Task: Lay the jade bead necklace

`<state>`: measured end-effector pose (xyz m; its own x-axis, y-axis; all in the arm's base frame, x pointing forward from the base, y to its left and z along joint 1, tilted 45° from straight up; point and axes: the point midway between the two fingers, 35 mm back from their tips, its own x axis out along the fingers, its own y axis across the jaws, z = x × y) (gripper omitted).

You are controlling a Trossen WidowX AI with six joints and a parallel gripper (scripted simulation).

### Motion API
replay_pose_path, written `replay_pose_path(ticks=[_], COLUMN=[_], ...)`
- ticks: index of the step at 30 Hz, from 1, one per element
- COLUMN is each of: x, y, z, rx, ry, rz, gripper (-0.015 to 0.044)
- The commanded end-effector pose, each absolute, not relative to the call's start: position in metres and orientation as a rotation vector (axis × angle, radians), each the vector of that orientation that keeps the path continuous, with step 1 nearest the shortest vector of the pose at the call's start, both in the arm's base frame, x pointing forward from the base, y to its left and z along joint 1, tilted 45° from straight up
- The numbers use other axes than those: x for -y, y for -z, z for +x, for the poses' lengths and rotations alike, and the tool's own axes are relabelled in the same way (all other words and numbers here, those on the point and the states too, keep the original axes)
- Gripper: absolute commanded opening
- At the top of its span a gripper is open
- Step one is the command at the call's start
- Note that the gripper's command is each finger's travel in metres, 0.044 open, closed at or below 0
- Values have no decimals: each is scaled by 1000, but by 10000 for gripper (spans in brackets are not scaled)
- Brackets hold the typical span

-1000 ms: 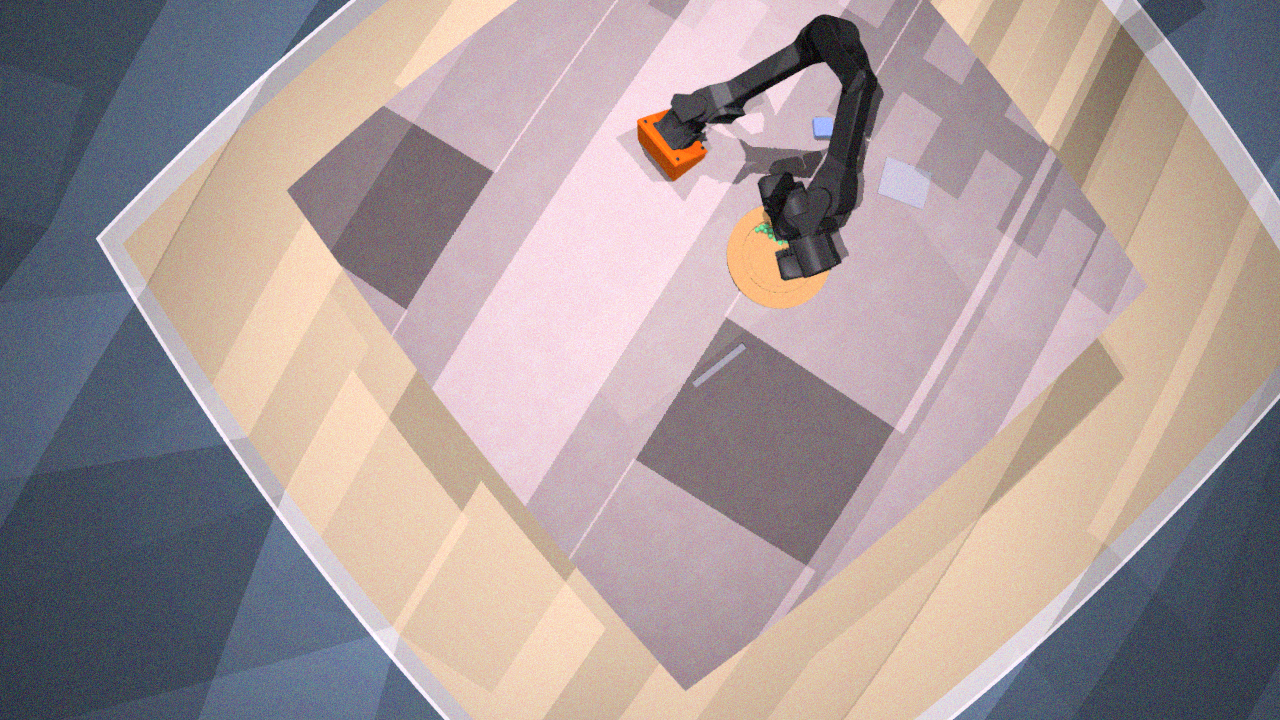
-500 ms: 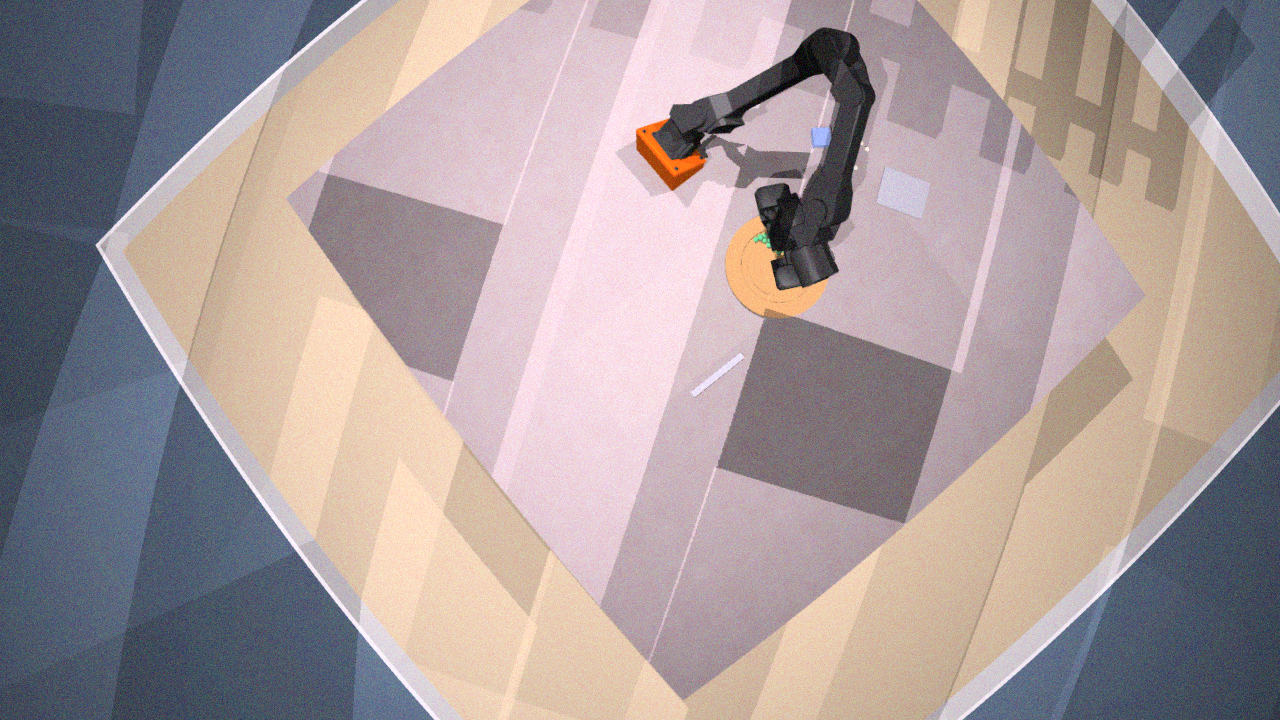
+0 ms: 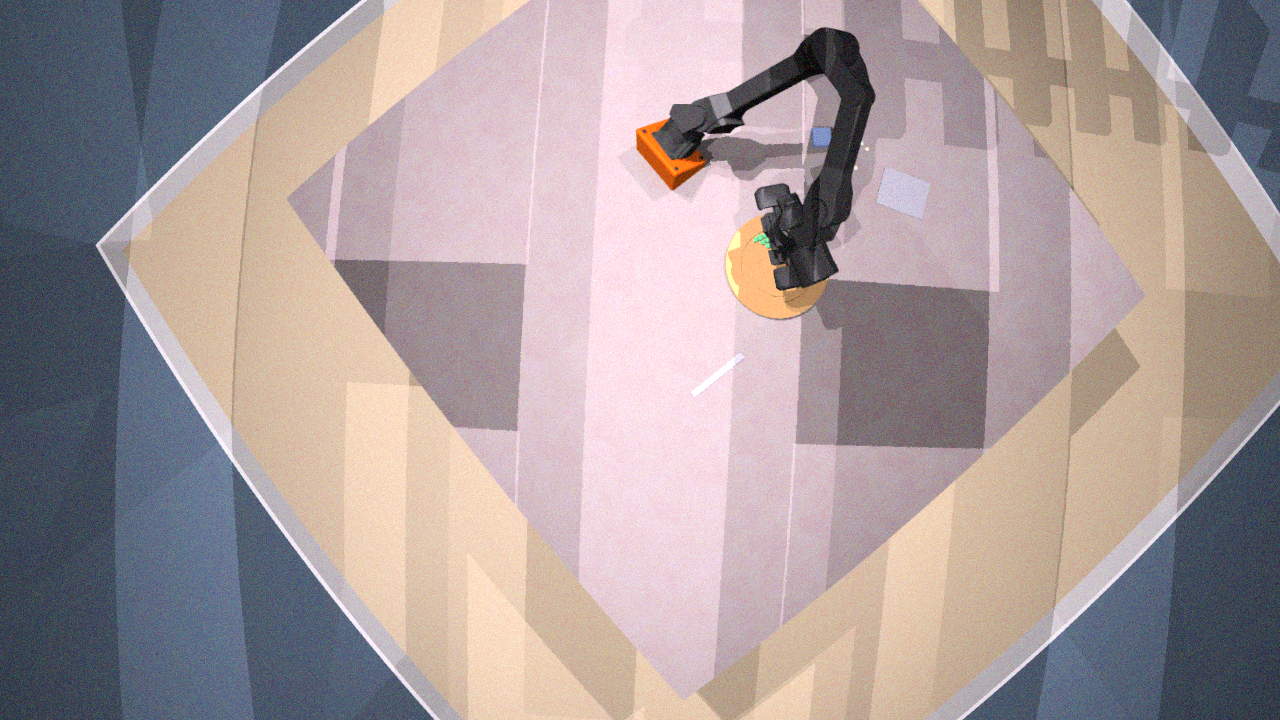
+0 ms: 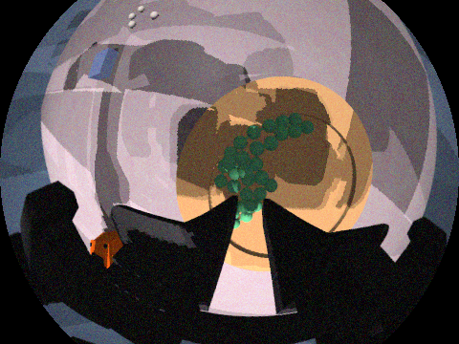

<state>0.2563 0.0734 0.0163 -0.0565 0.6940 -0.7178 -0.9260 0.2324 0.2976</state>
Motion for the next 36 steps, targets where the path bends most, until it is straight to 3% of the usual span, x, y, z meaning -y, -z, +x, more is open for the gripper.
replay_pose_path(ticks=[1,36], x=[-75,-48], y=[-17,1], z=[256,255], rx=[-909,-915], ry=[-1361,-1360], rz=[-321,-312], gripper=[0,0])
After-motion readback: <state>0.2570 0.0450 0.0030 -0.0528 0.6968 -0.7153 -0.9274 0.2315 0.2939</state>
